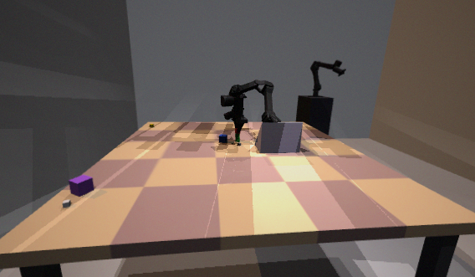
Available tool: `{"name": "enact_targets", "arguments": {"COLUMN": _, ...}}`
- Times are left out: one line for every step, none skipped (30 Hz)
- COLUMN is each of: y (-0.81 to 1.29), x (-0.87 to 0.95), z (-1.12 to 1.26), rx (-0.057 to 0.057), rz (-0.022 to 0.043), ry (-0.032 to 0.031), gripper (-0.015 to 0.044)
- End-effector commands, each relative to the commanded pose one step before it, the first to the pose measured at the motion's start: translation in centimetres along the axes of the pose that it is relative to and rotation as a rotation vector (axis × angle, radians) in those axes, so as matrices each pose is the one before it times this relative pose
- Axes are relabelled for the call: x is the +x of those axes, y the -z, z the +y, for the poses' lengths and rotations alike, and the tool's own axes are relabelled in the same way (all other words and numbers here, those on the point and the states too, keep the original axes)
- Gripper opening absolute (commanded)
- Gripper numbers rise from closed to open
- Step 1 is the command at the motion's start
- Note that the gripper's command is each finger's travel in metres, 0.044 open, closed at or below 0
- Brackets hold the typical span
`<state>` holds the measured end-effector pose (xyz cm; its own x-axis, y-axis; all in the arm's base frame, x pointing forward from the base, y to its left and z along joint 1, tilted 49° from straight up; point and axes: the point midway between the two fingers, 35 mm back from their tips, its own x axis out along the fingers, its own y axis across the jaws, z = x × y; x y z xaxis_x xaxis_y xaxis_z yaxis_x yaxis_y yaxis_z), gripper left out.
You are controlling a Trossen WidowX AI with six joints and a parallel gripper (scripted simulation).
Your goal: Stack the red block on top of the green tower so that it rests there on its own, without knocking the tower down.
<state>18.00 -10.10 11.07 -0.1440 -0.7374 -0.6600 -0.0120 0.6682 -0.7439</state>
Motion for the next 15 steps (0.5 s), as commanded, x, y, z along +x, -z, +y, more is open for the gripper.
{"name": "enact_targets", "arguments": {"y": -0.024, "x": 0.023, "z": 0.004, "rx": -0.0016, "rz": -0.00088, "ry": 0.00041, "gripper": 0.0263}}
{"name": "enact_targets", "arguments": {"y": 0.000, "x": 0.000, "z": 0.000, "rx": 0.0000, "rz": 0.00000, "ry": 0.00000, "gripper": 0.0289}}
{"name": "enact_targets", "arguments": {"y": 0.000, "x": 0.000, "z": 0.000, "rx": 0.0000, "rz": 0.00000, "ry": 0.00000, "gripper": 0.0315}}
{"name": "enact_targets", "arguments": {"y": 0.000, "x": 0.000, "z": 0.000, "rx": 0.0000, "rz": 0.00000, "ry": 0.00000, "gripper": 0.0341}}
{"name": "enact_targets", "arguments": {"y": 0.000, "x": 0.000, "z": 0.000, "rx": 0.0000, "rz": 0.00000, "ry": 0.00000, "gripper": 0.0368}}
{"name": "enact_targets", "arguments": {"y": 0.000, "x": 0.000, "z": 0.000, "rx": 0.0000, "rz": 0.00000, "ry": 0.00000, "gripper": 0.0394}}
{"name": "enact_targets", "arguments": {"y": 0.000, "x": 0.000, "z": 0.000, "rx": 0.0000, "rz": 0.00000, "ry": 0.00000, "gripper": 0.0420}}
{"name": "enact_targets", "arguments": {"y": 0.000, "x": 0.000, "z": 0.000, "rx": 0.0000, "rz": 0.00000, "ry": 0.00000, "gripper": 0.0440}}
{"name": "enact_targets", "arguments": {"y": 0.000, "x": 0.000, "z": 0.000, "rx": 0.0000, "rz": 0.00000, "ry": 0.00000, "gripper": 0.0440}}
{"name": "enact_targets", "arguments": {"y": 0.000, "x": 0.000, "z": 0.000, "rx": 0.0000, "rz": 0.00000, "ry": 0.00000, "gripper": 0.0440}}
{"name": "enact_targets", "arguments": {"y": 0.000, "x": 0.000, "z": 0.000, "rx": 0.0000, "rz": 0.00000, "ry": 0.00000, "gripper": 0.0440}}
{"name": "enact_targets", "arguments": {"y": 0.000, "x": 0.000, "z": 0.000, "rx": 0.0000, "rz": 0.00000, "ry": 0.00000, "gripper": 0.0440}}
{"name": "enact_targets", "arguments": {"y": 0.000, "x": 0.000, "z": 0.000, "rx": 0.0000, "rz": 0.00000, "ry": 0.00000, "gripper": 0.0440}}
{"name": "enact_targets", "arguments": {"y": 0.000, "x": 0.000, "z": 0.000, "rx": 0.0000, "rz": 0.00000, "ry": 0.00000, "gripper": 0.0440}}
{"name": "enact_targets", "arguments": {"y": 0.000, "x": 0.000, "z": 0.000, "rx": 0.0000, "rz": 0.00000, "ry": 0.00000, "gripper": 0.0440}}
